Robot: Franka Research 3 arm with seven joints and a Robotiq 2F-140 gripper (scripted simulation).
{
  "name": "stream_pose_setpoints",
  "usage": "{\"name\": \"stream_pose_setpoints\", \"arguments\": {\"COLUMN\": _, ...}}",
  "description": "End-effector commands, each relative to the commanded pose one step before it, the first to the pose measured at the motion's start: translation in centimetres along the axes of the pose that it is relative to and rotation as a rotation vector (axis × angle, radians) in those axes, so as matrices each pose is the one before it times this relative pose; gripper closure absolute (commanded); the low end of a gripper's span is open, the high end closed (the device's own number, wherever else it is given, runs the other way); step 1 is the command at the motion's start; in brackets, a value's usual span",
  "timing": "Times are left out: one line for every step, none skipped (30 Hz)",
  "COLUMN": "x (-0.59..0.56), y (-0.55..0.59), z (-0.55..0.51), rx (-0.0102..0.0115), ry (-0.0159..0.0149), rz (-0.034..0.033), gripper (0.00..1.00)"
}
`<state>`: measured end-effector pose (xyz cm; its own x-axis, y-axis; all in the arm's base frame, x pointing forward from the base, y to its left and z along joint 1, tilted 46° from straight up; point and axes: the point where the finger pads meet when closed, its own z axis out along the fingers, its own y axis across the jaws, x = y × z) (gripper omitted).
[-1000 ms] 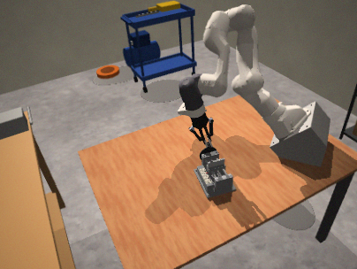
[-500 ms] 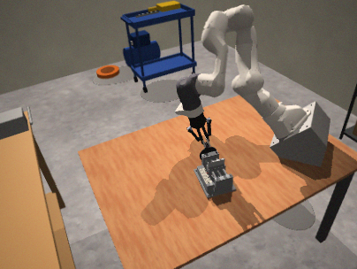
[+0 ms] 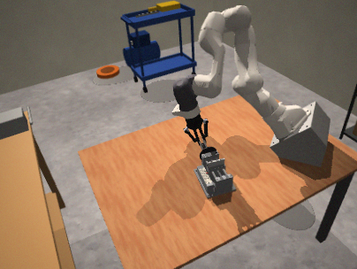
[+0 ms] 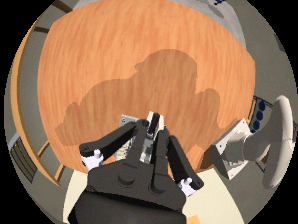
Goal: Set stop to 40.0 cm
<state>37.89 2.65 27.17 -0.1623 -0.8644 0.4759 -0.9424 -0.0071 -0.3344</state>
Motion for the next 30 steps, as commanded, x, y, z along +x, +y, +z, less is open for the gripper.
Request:
{"name": "stream_pose_setpoints", "arguments": {"x": -0.021, "y": -0.43, "z": 0.459, "rx": -0.00115, "ry": -0.00115, "rz": -0.00396, "gripper": 0.96}}
{"name": "stream_pose_setpoints", "arguments": {"x": 0.0, "y": -0.119, "z": 0.057, "rx": 0.0, "ry": 0.00001, "rz": 0.0, "gripper": 0.96}}
{"name": "stream_pose_setpoints", "arguments": {"x": 0.0, "y": -0.119, "z": 0.06, "rx": 0.0, "ry": 0.00001, "rz": 0.0, "gripper": 0.96}}
{"name": "stream_pose_setpoints", "arguments": {"x": 0.0, "y": -0.121, "z": 0.062, "rx": 0.0, "ry": 0.0, "rz": 0.0, "gripper": 0.96}}
{"name": "stream_pose_setpoints", "arguments": {"x": 0.0, "y": -0.123, "z": 0.064, "rx": 0.0, "ry": -0.00001, "rz": 0.0, "gripper": 0.96}}
{"name": "stream_pose_setpoints", "arguments": {"x": 0.0, "y": -0.12, "z": 0.075, "rx": 0.0, "ry": 0.0, "rz": 0.0, "gripper": 0.96}}
{"name": "stream_pose_setpoints", "arguments": {"x": 0.0, "y": -0.117, "z": 0.087, "rx": 0.0, "ry": 0.00001, "rz": 0.0, "gripper": 0.96}}
{"name": "stream_pose_setpoints", "arguments": {"x": 0.0, "y": -0.118, "z": 0.089, "rx": 0.0, "ry": 0.0, "rz": 0.0, "gripper": 0.96}}
{"name": "stream_pose_setpoints", "arguments": {"x": 0.0, "y": -0.12, "z": 0.091, "rx": 0.0, "ry": -0.00001, "rz": 0.0, "gripper": 0.96}}
{"name": "stream_pose_setpoints", "arguments": {"x": 0.0, "y": 0.0, "z": 0.0, "rx": 0.0, "ry": 0.0, "rz": 0.0, "gripper": 0.96}}
{"name": "stream_pose_setpoints", "arguments": {"x": 0.0, "y": 0.0, "z": 0.0, "rx": 0.0, "ry": 0.0, "rz": 0.0, "gripper": 0.96}}
{"name": "stream_pose_setpoints", "arguments": {"x": 0.0, "y": -0.117, "z": 0.102, "rx": 0.0, "ry": 0.0, "rz": 0.0, "gripper": 0.96}}
{"name": "stream_pose_setpoints", "arguments": {"x": 0.0, "y": -0.111, "z": 0.118, "rx": 0.0, "ry": 0.00001, "rz": 0.0, "gripper": 0.96}}
{"name": "stream_pose_setpoints", "arguments": {"x": 0.0, "y": -0.112, "z": 0.12, "rx": 0.0, "ry": 0.0, "rz": 0.0, "gripper": 0.96}}
{"name": "stream_pose_setpoints", "arguments": {"x": 0.0, "y": -0.113, "z": 0.123, "rx": -0.00001, "ry": -0.00002, "rz": 0.0, "gripper": 0.96}}
{"name": "stream_pose_setpoints", "arguments": {"x": 0.0, "y": -0.104, "z": 0.145, "rx": 0.0, "ry": 0.00001, "rz": 0.0, "gripper": 0.96}}
{"name": "stream_pose_setpoints", "arguments": {"x": 0.0, "y": -0.101, "z": 0.155, "rx": 0.0, "ry": 0.00001, "rz": 0.0, "gripper": 0.96}}
{"name": "stream_pose_setpoints", "arguments": {"x": 0.0, "y": -0.101, "z": 0.157, "rx": -0.00001, "ry": -0.00002, "rz": 0.0, "gripper": 0.96}}
{"name": "stream_pose_setpoints", "arguments": {"x": 0.0, "y": -0.093, "z": 0.177, "rx": 0.0, "ry": 0.0, "rz": 0.0, "gripper": 0.96}}
{"name": "stream_pose_setpoints", "arguments": {"x": 0.0, "y": -0.084, "z": 0.197, "rx": 0.0, "ry": 0.00001, "rz": 0.0, "gripper": 0.96}}
{"name": "stream_pose_setpoints", "arguments": {"x": 0.0, "y": -0.083, "z": 0.199, "rx": -0.00001, "ry": -0.00002, "rz": -0.00001, "gripper": 0.96}}
{"name": "stream_pose_setpoints", "arguments": {"x": 0.0, "y": -0.067, "z": 0.233, "rx": 0.00001, "ry": 0.00002, "rz": 0.00001, "gripper": 0.96}}
{"name": "stream_pose_setpoints", "arguments": {"x": 0.0, "y": -0.058, "z": 0.25, "rx": 0.0, "ry": 0.0, "rz": 0.0, "gripper": 0.96}}
{"name": "stream_pose_setpoints", "arguments": {"x": 0.0, "y": -0.043, "z": 0.27, "rx": 0.0, "ry": -0.00001, "rz": 0.0, "gripper": 0.96}}
{"name": "stream_pose_setpoints", "arguments": {"x": 0.0, "y": -0.016, "z": 0.306, "rx": 0.0, "ry": 0.00001, "rz": 0.0, "gripper": 0.96}}
{"name": "stream_pose_setpoints", "arguments": {"x": 0.0, "y": 0.005, "z": 0.309, "rx": 0.0, "ry": -0.00001, "rz": 0.0, "gripper": 0.96}}
{"name": "stream_pose_setpoints", "arguments": {"x": 0.0, "y": 0.0, "z": 0.0, "rx": 0.0, "ry": 0.0, "rz": 0.0, "gripper": 0.96}}
{"name": "stream_pose_setpoints", "arguments": {"x": 0.0, "y": 0.0, "z": 0.0, "rx": 0.0, "ry": 0.0, "rz": 0.0, "gripper": 0.96}}
{"name": "stream_pose_setpoints", "arguments": {"x": 0.0, "y": 0.038, "z": 0.312, "rx": 0.0, "ry": 0.00001, "rz": 0.0, "gripper": 0.96}}
{"name": "stream_pose_setpoints", "arguments": {"x": 0.0, "y": 0.063, "z": 0.307, "rx": 0.0, "ry": 0.0, "rz": 0.0, "gripper": 0.96}}
